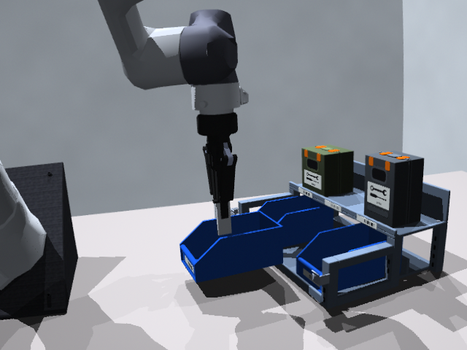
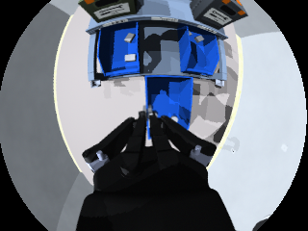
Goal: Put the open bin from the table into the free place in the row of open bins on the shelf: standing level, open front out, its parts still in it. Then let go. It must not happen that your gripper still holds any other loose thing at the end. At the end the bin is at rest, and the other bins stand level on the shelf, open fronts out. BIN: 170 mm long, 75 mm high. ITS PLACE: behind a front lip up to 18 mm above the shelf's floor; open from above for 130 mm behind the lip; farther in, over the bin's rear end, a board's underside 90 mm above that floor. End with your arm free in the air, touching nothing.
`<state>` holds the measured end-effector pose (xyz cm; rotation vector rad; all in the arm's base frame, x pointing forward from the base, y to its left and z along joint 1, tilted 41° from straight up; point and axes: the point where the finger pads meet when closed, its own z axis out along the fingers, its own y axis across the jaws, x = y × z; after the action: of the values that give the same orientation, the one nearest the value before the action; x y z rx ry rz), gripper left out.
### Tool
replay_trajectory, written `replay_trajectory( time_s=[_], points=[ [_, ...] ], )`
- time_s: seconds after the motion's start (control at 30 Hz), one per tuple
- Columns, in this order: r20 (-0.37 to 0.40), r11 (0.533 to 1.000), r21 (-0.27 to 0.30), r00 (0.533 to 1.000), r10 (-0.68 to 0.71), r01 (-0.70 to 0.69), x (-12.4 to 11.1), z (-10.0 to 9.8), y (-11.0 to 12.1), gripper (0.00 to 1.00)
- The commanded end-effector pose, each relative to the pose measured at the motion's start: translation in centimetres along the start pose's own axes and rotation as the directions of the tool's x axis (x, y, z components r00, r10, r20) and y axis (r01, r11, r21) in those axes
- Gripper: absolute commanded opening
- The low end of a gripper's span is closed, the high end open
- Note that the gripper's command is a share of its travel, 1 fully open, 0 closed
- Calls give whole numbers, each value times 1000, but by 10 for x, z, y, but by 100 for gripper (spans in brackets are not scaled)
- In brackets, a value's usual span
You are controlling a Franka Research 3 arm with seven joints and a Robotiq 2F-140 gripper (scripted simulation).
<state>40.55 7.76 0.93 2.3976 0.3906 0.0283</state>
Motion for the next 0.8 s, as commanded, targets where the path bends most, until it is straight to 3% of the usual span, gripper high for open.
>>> replay_trajectory(
  time_s=[0.0,0.77],
  points=[
    [1,1000,-2,1000,-6,6,1,0,1,0],
    [139,1000,-4,990,-6,7,8,-5,2,0]
  ],
)
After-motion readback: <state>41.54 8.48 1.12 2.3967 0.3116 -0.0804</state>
